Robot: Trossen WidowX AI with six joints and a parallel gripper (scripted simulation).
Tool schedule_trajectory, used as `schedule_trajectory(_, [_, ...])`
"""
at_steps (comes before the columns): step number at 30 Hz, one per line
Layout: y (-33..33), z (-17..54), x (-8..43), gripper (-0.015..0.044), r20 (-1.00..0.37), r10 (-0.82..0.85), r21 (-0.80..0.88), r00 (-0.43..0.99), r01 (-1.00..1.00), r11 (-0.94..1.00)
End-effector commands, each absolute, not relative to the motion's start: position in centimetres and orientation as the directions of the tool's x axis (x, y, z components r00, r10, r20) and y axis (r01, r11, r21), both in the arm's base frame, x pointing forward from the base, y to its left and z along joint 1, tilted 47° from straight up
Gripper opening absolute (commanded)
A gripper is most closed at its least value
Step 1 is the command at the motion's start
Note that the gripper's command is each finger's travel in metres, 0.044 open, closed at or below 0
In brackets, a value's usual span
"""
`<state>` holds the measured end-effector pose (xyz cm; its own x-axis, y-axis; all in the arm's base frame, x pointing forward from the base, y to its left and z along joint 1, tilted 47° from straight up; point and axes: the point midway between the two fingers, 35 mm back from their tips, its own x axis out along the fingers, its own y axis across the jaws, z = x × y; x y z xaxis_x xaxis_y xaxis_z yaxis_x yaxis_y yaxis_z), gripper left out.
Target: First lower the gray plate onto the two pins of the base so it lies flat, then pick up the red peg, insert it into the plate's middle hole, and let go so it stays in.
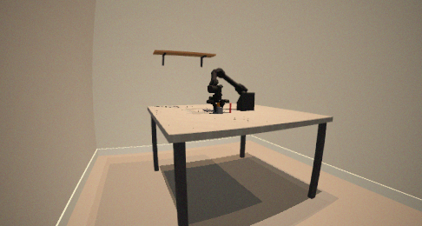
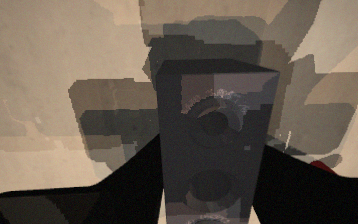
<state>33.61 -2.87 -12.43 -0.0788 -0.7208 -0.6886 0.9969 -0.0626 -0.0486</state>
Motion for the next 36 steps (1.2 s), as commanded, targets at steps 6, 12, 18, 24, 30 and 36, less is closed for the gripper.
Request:
schedule_trajectory(6, [-1.5, -11.5, 34.5, 0.0, -0.699, -0.714, -0.051, -0.041, 0.999, -0.007])
schedule_trajectory(12, [-0.5, -10.6, 34.8, 0.0, -0.701, -0.712, -0.051, -0.044, 0.999, -0.012])
schedule_trajectory(18, [0.8, -9.4, 35.0, 0.0, -0.701, -0.711, -0.051, -0.049, 0.999, -0.019])
schedule_trajectory(24, [2.0, -8.1, 35.2, 0.0, -0.701, -0.711, -0.05, -0.054, 0.998, -0.027])
schedule_trajectory(30, [3.3, -6.8, 35.2, 0.0, -0.7, -0.712, -0.05, -0.06, 0.998, -0.035])
schedule_trajectory(36, [4.5, -5.4, 35.2, 0.0, -0.697, -0.714, -0.05, -0.066, 0.998, -0.043])
